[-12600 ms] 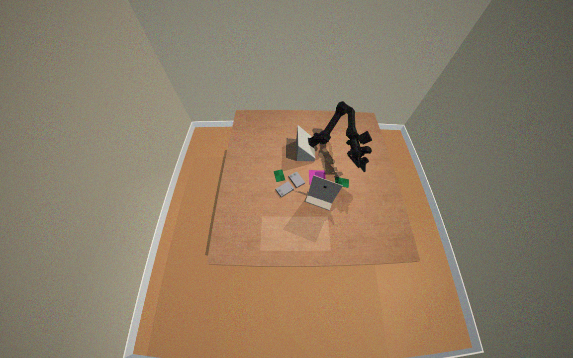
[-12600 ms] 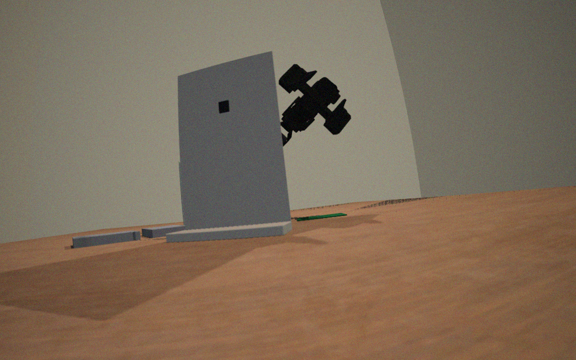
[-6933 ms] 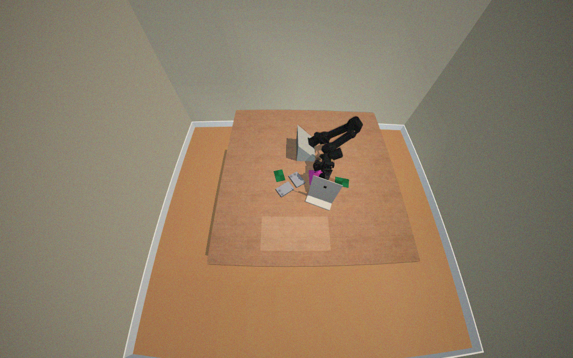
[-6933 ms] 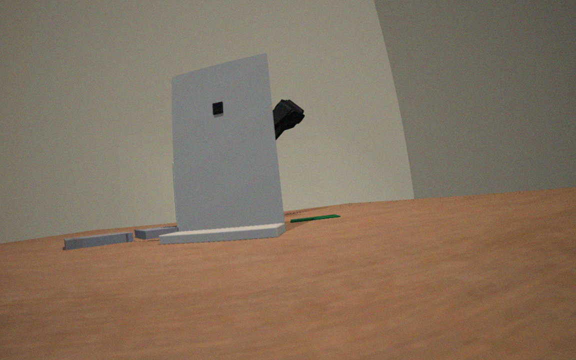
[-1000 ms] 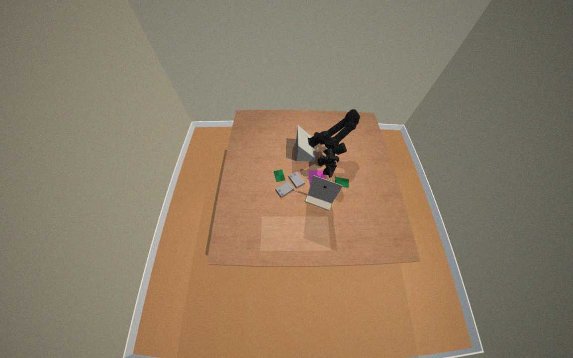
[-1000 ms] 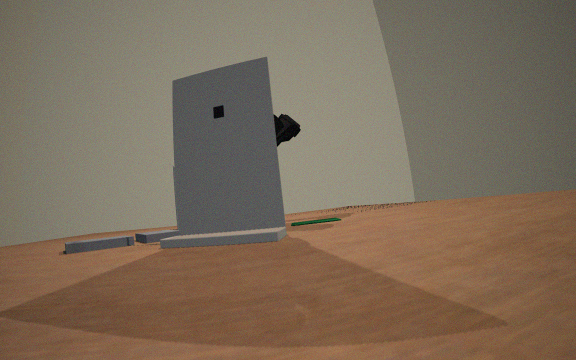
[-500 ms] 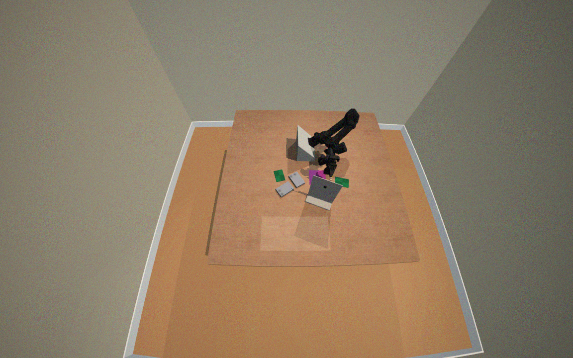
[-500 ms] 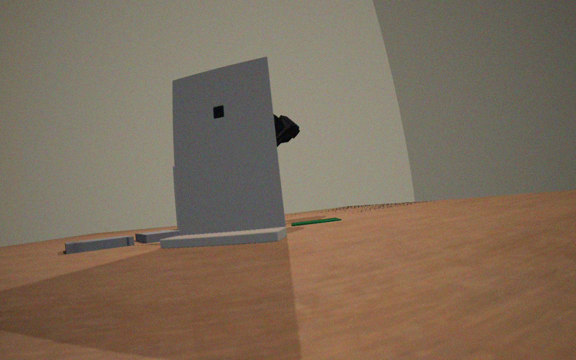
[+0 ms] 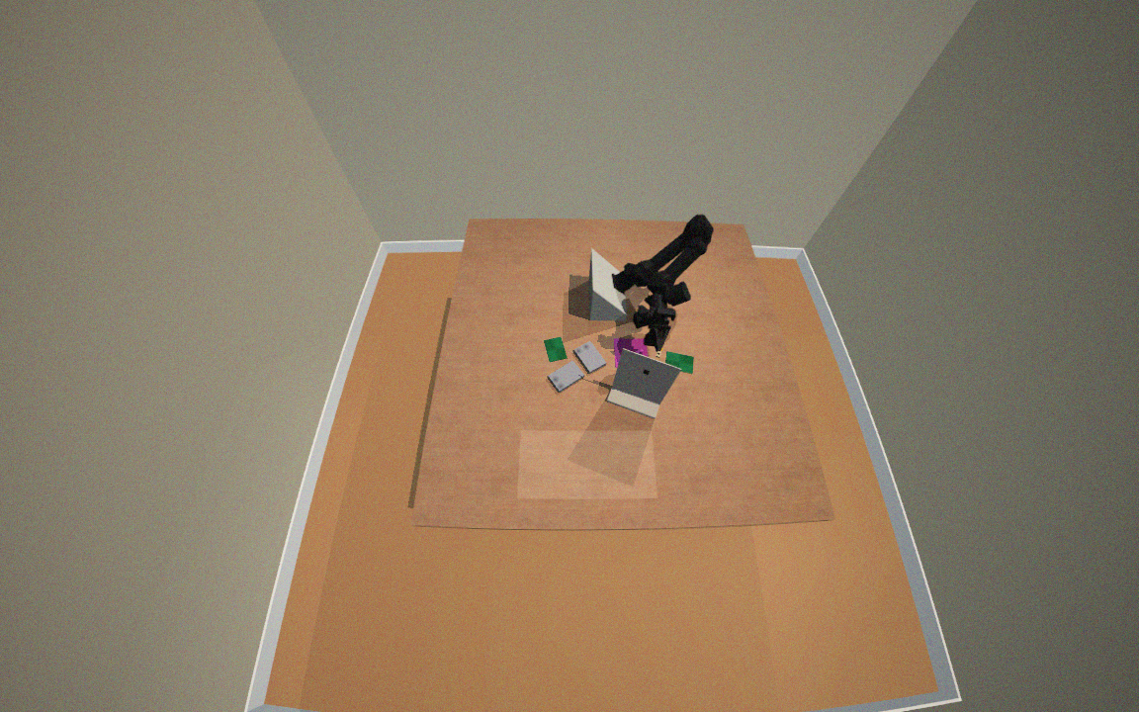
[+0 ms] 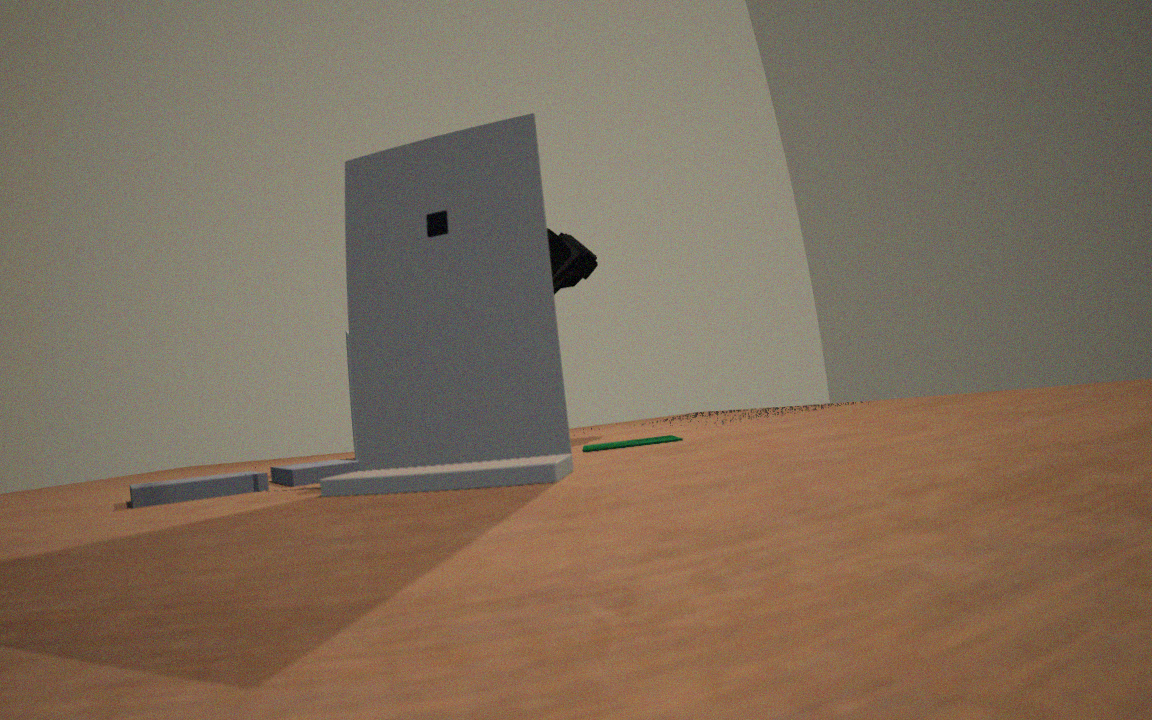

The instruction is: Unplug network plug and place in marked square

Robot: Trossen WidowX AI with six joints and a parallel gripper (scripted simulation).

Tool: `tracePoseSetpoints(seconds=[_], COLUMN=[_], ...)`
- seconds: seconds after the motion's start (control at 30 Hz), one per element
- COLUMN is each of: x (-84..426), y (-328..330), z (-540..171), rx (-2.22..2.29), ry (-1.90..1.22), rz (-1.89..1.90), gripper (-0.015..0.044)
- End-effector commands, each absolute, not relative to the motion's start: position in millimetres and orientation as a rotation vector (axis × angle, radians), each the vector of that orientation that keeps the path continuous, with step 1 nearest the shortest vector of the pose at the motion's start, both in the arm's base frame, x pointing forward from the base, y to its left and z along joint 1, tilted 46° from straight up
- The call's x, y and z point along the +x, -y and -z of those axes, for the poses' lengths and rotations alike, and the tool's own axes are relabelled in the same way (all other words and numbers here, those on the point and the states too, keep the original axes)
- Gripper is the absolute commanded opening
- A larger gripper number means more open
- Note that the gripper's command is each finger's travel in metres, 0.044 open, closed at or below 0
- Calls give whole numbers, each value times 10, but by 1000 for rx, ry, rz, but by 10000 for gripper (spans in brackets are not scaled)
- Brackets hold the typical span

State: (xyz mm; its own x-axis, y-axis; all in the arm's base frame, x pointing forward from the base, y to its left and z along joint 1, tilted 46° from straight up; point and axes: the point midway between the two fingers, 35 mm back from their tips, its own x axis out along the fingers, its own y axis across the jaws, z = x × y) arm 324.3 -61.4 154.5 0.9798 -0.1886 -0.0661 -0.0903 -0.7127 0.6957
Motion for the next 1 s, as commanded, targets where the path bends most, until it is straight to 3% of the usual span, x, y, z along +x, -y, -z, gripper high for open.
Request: tracePoseSetpoints(seconds=[0.0, 0.97], x=[3240, 2926], y=[629, 1040], z=[-1553, -1834], rx=[2367, 2368], ry=[194, 160], rz=[170, 215], gripper=[0, 0])
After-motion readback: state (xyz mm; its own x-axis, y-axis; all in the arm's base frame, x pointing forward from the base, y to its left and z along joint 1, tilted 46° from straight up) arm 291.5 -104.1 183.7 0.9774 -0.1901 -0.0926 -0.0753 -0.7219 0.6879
